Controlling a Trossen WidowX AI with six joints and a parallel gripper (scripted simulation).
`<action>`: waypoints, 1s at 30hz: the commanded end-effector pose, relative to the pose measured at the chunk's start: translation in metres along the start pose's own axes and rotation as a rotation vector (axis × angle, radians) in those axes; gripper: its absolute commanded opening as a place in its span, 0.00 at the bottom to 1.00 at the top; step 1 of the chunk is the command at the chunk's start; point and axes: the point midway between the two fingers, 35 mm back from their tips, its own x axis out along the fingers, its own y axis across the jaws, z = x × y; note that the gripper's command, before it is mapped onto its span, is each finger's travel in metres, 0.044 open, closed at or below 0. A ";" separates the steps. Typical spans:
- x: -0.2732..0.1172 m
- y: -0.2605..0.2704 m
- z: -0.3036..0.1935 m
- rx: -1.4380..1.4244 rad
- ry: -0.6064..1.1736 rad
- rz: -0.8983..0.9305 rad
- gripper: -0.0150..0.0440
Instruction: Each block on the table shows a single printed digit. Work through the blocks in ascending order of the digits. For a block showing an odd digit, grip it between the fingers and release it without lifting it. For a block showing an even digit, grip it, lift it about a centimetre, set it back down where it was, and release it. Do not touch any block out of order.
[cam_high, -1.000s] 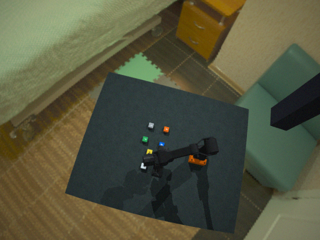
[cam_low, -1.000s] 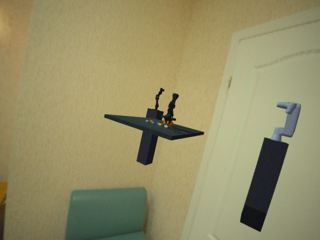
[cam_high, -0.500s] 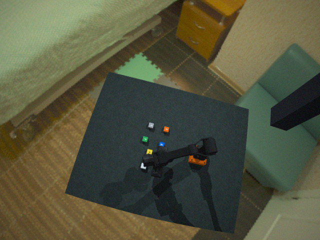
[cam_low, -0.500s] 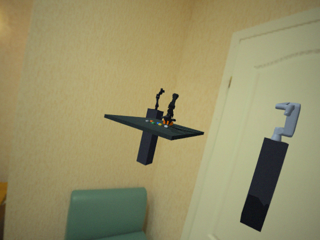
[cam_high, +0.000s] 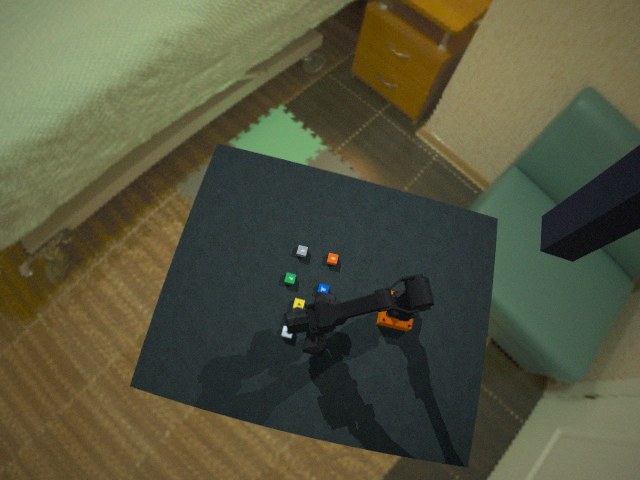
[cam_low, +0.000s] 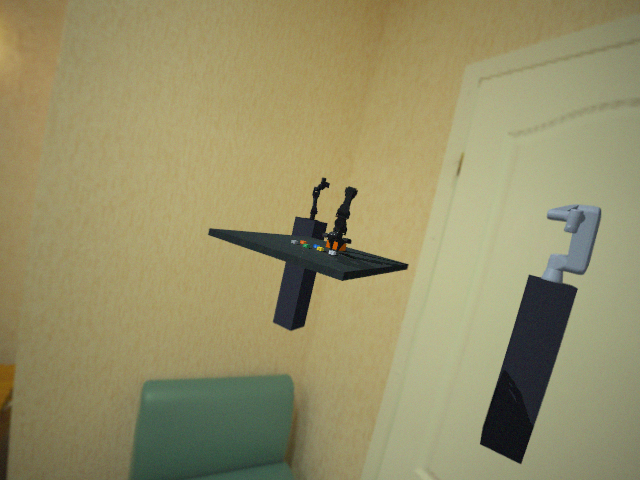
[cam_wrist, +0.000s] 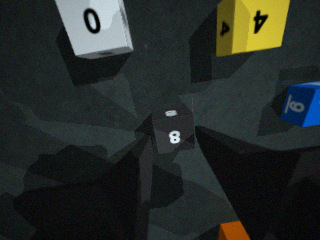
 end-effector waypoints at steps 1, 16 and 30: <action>0.000 0.000 0.000 0.003 0.000 0.001 0.72; -0.036 0.000 0.000 0.003 0.000 0.001 0.93; -0.117 0.000 0.001 0.003 -0.001 0.000 0.46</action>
